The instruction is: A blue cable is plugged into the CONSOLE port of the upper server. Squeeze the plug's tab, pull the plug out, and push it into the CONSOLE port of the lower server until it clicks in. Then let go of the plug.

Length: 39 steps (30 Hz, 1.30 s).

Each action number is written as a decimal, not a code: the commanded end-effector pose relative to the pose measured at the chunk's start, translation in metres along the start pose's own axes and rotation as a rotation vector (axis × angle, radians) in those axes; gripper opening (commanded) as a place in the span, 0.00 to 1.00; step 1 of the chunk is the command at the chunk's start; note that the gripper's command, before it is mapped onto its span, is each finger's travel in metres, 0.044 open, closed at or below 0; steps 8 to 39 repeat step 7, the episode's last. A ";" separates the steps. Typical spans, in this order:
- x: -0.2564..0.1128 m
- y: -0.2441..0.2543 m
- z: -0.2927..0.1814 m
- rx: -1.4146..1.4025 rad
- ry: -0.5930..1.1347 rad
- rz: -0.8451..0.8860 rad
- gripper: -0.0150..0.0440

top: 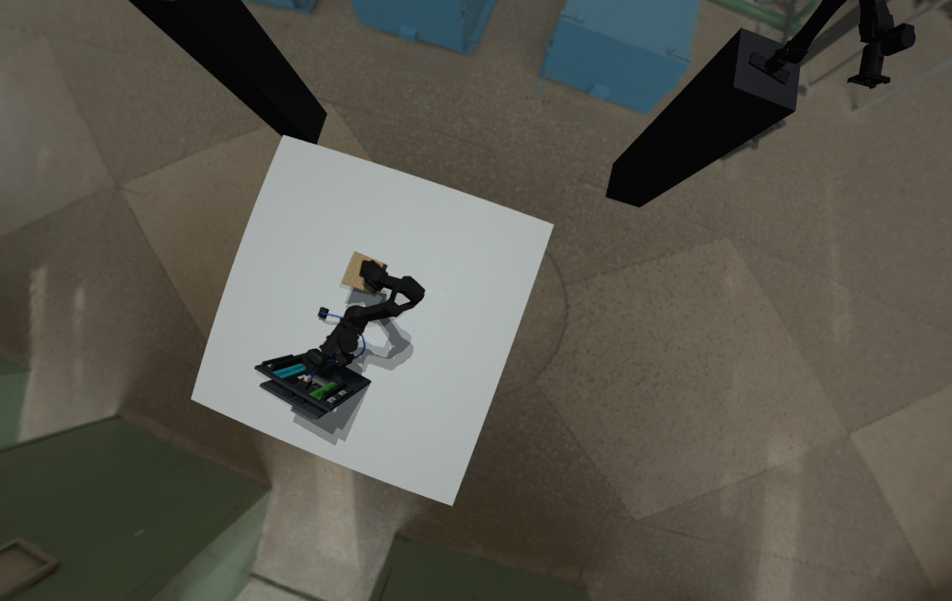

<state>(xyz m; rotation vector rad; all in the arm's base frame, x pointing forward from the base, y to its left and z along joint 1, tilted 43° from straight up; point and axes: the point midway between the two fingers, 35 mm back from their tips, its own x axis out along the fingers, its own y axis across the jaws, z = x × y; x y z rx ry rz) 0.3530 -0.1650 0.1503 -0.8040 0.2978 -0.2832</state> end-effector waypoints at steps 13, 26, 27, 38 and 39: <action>-0.001 0.001 0.006 0.000 -0.002 -0.002 1.00; -0.001 0.001 0.006 0.000 -0.002 -0.002 1.00; -0.001 0.001 0.006 0.000 -0.002 -0.002 1.00; -0.001 0.001 0.006 0.000 -0.002 -0.002 1.00; -0.001 0.001 0.006 0.000 -0.002 -0.002 1.00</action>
